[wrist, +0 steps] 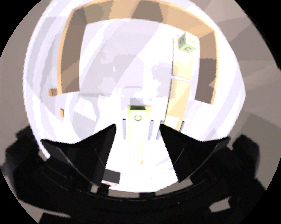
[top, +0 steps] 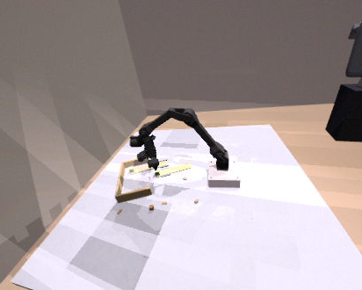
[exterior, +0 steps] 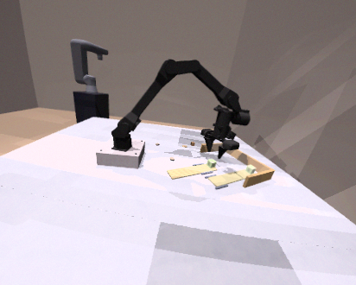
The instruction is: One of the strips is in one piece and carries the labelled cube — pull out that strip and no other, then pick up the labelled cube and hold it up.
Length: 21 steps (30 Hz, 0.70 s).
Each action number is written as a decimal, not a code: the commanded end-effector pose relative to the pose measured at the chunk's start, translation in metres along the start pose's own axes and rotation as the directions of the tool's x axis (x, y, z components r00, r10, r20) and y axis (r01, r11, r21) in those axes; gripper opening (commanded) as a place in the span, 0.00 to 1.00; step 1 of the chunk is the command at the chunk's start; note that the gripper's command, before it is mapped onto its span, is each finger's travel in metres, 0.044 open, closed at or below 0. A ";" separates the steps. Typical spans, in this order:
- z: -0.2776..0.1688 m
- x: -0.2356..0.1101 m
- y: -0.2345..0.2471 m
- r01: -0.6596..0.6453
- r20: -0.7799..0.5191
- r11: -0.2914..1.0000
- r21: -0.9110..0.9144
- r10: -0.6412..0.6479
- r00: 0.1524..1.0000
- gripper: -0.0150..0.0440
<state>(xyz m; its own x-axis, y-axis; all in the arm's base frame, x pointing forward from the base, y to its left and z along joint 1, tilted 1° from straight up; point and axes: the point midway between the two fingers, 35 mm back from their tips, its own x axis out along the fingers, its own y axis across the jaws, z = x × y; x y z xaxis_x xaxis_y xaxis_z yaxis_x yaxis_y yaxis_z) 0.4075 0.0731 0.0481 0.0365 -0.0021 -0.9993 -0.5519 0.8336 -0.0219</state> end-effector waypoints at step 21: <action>0.000 0.042 0.000 -0.003 -0.008 1.000 0.006 0.003 1.000 0.68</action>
<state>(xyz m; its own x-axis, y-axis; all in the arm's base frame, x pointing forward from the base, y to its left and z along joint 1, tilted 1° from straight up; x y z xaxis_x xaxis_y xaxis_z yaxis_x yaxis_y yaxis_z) 0.4113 0.0735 0.0156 0.0418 -0.0010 -0.9991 -0.5507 0.8343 -0.0238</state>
